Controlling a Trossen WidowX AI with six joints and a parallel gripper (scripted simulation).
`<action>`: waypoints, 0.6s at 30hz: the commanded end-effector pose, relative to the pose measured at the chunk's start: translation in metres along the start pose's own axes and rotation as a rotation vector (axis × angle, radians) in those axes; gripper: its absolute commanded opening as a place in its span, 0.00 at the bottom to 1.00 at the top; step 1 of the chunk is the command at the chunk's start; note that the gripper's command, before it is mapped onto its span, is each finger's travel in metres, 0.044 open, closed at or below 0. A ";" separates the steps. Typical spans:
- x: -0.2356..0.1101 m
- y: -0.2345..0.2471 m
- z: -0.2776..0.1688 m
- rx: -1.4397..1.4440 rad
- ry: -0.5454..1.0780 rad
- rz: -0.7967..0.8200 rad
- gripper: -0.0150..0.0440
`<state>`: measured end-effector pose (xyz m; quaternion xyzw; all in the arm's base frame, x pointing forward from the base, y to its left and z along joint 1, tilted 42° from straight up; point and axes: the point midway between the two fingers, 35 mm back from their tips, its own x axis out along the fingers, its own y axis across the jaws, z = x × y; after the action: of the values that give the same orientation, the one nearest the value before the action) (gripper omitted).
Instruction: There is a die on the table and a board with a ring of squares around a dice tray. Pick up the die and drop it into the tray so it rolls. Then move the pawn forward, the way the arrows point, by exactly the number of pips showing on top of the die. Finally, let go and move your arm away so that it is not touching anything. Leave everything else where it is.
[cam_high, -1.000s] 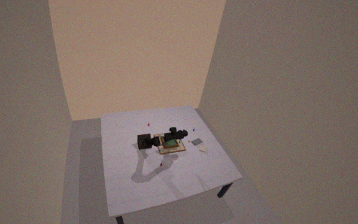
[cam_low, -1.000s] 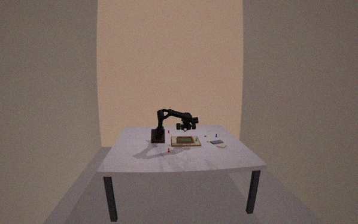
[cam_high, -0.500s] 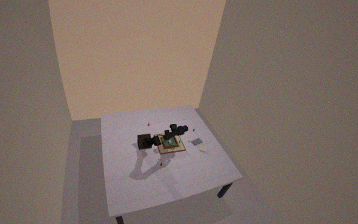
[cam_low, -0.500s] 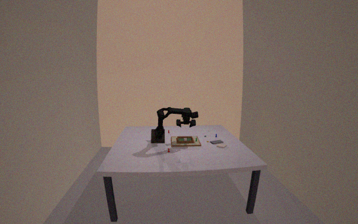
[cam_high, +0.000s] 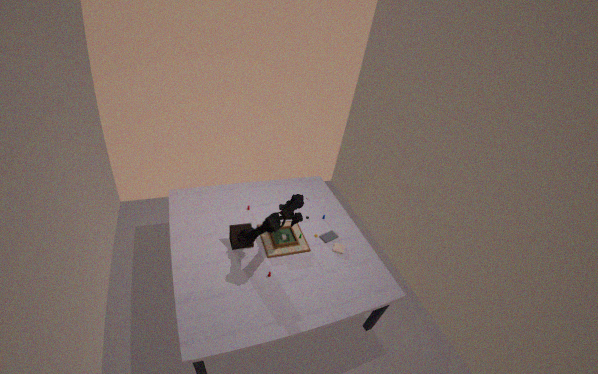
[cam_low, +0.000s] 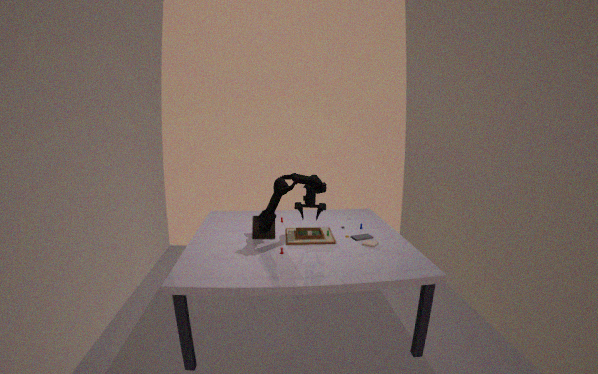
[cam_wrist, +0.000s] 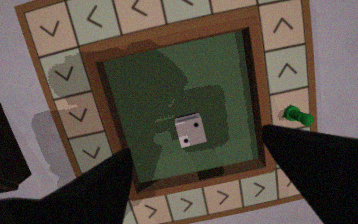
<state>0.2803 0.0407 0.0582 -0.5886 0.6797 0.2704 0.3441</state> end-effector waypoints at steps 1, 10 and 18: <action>0.004 -0.028 -0.002 0.299 0.010 -0.012 0.78; 0.024 -0.109 -0.021 1.297 0.029 -0.071 0.59; 0.024 -0.111 -0.023 1.317 0.029 -0.073 0.59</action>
<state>0.3820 -0.0099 0.0595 -0.2886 0.6916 -0.2085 0.6284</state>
